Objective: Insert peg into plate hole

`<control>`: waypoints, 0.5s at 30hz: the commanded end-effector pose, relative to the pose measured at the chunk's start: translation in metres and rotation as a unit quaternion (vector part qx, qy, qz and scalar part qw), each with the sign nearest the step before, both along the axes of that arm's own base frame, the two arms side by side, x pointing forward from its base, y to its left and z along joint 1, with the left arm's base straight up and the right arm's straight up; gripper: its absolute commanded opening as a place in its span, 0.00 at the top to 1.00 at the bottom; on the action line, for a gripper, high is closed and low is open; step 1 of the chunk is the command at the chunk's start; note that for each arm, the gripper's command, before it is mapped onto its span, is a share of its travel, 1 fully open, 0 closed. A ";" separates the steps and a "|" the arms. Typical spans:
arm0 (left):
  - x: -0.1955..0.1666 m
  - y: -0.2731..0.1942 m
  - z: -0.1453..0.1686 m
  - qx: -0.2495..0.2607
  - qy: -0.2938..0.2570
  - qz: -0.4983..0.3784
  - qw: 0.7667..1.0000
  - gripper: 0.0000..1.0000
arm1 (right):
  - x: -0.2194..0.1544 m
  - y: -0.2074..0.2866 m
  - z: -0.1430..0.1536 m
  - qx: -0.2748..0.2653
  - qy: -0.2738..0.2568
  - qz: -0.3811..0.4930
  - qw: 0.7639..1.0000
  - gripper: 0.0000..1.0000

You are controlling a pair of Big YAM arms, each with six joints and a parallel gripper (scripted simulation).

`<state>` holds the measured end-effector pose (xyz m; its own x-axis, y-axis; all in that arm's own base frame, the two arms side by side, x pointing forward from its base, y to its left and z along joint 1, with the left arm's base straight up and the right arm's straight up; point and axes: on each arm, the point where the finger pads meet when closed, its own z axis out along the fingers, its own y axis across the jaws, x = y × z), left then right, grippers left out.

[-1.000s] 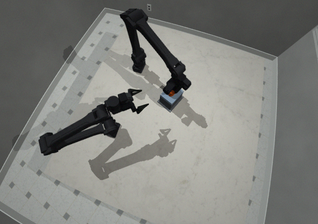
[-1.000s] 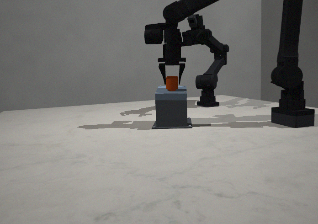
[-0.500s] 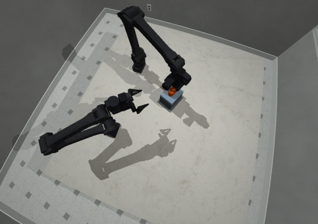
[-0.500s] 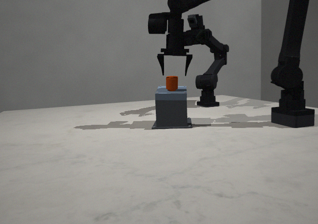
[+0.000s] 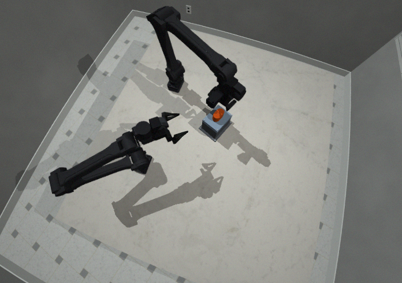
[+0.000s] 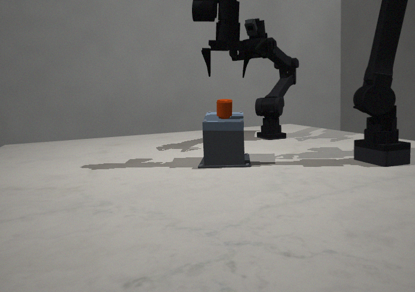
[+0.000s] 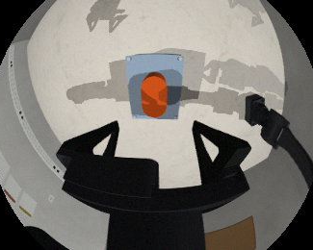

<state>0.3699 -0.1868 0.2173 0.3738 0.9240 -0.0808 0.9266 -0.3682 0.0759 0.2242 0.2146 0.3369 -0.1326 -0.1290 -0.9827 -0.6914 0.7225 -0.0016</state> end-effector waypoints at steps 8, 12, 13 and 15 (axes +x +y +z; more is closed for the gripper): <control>0.011 -0.008 0.027 0.003 0.009 0.003 1.000 0.00 | 0.001 0.000 0.018 0.013 -0.011 -0.001 1.000 0.00; 0.013 -0.009 0.026 0.002 0.006 0.002 1.000 0.00 | 0.001 0.000 0.018 0.013 -0.011 -0.001 1.000 0.00; 0.012 -0.009 0.026 0.002 0.006 0.002 1.000 0.00 | 0.001 0.000 0.018 0.013 -0.011 -0.001 1.000 0.00; 0.012 -0.010 0.025 0.002 0.006 0.001 1.000 0.00 | 0.001 0.000 0.018 0.013 -0.011 -0.001 1.000 0.00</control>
<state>0.3707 -0.1878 0.2293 0.3711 0.9253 -0.0783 0.9286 -0.3700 0.0284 0.2242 0.2146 0.3369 -0.1326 -0.1290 -0.9827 -0.6914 0.7225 -0.0016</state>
